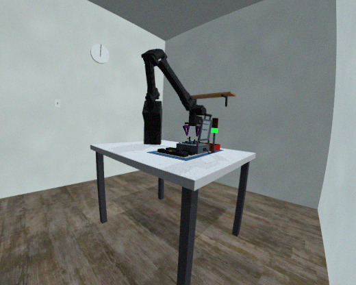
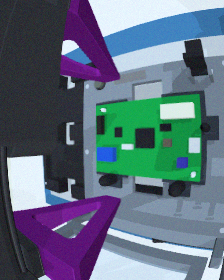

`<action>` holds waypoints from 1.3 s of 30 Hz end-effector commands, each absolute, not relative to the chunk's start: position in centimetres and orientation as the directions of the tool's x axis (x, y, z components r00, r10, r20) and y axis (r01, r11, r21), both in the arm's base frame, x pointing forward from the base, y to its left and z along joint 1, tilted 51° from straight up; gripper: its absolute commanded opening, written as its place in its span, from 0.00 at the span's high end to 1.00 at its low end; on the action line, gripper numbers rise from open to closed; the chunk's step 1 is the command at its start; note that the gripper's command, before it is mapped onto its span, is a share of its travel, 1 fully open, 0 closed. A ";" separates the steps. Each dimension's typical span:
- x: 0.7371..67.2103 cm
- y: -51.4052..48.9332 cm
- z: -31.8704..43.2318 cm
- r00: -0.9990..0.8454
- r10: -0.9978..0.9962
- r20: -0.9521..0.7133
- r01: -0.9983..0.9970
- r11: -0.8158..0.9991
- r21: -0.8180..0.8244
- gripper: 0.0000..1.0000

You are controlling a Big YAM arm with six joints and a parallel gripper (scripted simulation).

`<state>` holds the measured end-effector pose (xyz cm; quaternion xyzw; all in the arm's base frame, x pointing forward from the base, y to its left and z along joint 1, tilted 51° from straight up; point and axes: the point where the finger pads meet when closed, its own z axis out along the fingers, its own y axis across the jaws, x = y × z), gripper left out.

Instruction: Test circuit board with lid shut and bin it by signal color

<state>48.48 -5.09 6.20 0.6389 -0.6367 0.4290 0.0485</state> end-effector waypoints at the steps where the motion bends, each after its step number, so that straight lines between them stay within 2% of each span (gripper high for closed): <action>1: 48.8 -4.8 6.3 -0.168 -0.774 0.611 -0.853 -0.196 -0.483 0.08; 39: 50.8 -7.8 3.3 -0.166 -0.772 0.614 -0.857 -0.195 -0.476 0.08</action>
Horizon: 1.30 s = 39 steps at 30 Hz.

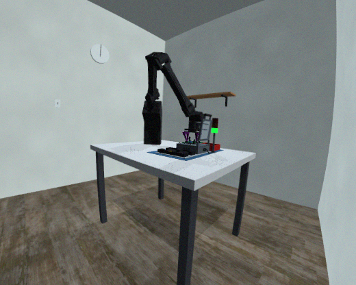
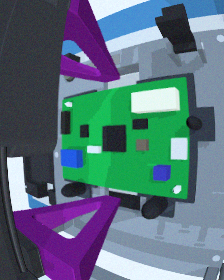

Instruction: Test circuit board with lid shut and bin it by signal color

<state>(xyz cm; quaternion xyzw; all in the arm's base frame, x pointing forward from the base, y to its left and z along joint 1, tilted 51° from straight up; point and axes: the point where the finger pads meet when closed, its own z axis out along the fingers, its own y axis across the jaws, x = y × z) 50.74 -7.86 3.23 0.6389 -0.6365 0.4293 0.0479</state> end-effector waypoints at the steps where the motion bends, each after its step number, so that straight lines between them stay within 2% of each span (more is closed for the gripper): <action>1: 50.8 -7.8 3.3 -0.166 -0.772 0.613 -0.857 -0.194 -0.477 0.08; 12: 50.8 -7.8 3.3 -0.167 -0.772 0.613 -0.857 -0.194 -0.477 0.08; 13: 50.8 -7.8 3.3 -0.167 -0.772 0.613 -0.857 -0.194 -0.477 0.15; 24: 50.8 -7.8 3.3 -0.167 -0.772 0.613 -0.857 -0.194 -0.477 0.15; 25: 50.8 -7.8 3.3 -0.167 -0.772 0.613 -0.857 -0.194 -0.477 0.19; 38: 50.8 -7.8 3.3 -0.167 -0.772 0.613 -0.857 -0.194 -0.477 0.19; 39: 50.8 -7.8 3.3 -0.167 -0.772 0.613 -0.857 -0.194 -0.477 0.22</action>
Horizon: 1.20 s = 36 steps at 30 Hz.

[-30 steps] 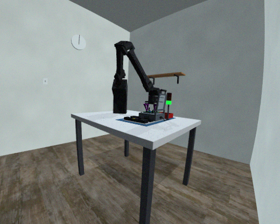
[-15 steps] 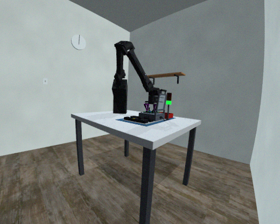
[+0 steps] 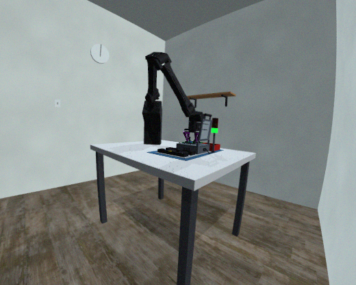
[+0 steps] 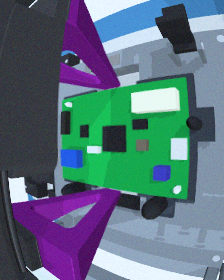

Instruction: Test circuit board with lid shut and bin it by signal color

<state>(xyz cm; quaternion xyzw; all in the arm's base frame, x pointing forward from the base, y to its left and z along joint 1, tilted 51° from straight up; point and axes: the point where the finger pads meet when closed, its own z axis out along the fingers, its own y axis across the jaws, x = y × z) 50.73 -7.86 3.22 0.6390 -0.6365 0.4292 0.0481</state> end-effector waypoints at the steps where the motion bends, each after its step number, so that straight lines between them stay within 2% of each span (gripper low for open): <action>1: 50.8 -7.8 3.3 -0.167 -0.772 0.613 -0.857 -0.194 -0.477 0.22; 36: 50.8 -7.8 3.3 -0.167 -0.772 0.613 -0.857 -0.193 -0.477 0.28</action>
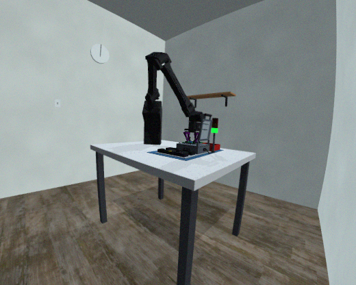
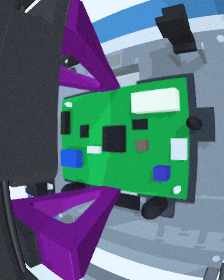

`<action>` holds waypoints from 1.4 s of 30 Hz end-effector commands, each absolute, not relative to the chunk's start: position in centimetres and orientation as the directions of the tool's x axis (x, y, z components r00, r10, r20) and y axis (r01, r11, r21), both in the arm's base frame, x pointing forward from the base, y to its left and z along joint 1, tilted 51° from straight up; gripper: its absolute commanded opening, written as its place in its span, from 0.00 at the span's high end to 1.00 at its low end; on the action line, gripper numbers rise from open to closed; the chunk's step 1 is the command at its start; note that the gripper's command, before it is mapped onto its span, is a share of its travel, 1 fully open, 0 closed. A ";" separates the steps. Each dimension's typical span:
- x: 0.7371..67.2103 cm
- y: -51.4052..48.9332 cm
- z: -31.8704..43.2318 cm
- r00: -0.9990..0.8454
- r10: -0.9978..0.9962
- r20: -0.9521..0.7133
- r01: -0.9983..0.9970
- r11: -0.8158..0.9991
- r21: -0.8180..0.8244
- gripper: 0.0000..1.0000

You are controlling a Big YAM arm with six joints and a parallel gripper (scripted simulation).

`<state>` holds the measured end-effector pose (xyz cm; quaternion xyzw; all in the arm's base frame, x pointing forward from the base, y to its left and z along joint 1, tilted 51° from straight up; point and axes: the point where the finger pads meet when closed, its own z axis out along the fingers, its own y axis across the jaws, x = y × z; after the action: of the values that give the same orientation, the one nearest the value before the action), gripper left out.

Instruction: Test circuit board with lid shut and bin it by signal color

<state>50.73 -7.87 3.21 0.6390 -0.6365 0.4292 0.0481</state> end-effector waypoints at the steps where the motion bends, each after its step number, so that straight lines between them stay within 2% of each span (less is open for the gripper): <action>1: 50.8 -7.8 3.3 -0.167 -0.772 0.613 -0.857 -0.193 -0.477 0.28; 42: 50.6 -6.6 4.2 -0.171 -0.777 0.606 -0.846 -0.198 -0.494 0.28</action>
<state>50.62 -7.73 3.36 0.6404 -0.6362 0.4277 0.0479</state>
